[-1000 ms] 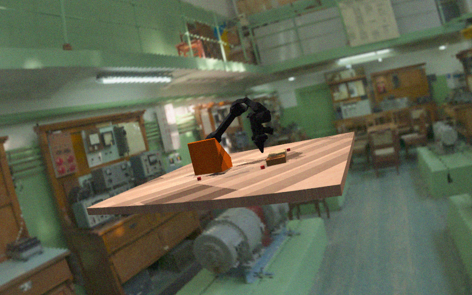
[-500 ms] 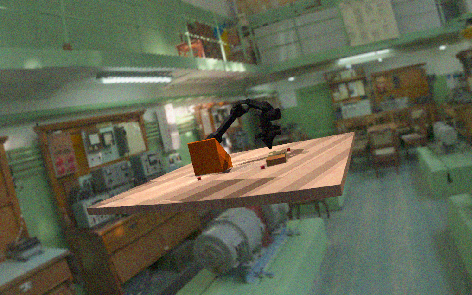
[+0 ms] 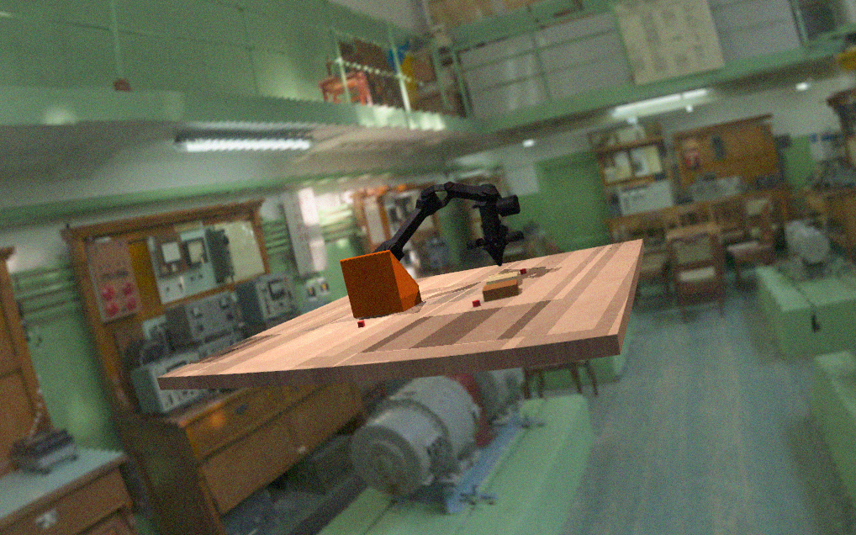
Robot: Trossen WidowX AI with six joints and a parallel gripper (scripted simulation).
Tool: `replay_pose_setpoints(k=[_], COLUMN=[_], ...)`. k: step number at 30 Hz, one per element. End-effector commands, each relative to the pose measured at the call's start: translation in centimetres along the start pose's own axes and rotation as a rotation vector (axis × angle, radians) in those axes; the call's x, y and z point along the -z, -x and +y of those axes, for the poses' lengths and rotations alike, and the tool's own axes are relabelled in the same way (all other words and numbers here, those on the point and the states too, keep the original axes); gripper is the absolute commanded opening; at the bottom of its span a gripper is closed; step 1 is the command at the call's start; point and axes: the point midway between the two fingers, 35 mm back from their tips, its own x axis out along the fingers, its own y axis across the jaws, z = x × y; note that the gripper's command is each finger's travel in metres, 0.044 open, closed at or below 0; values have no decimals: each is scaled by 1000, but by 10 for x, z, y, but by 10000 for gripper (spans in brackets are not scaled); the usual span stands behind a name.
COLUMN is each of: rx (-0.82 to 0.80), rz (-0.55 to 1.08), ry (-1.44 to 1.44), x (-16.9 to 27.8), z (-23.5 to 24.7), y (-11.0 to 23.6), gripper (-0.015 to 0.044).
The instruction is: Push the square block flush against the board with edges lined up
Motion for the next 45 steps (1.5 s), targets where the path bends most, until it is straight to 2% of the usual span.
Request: replay_pose_setpoints(k=[1, 7, 12, 15, 17, 45], rx=[3, 0, 0, 0, 1, 0], rz=[-11, -26, -28, -29, -30, -27], ry=[125, 323, 345, 345, 345, 345], x=[-25, -62, -66, -67, -68, -32], z=[5, 18, 20, 19, 20, 5], y=[2, 3, 0, -39, -51, -53], gripper=[0, 0, 0, 0, 0, 0])
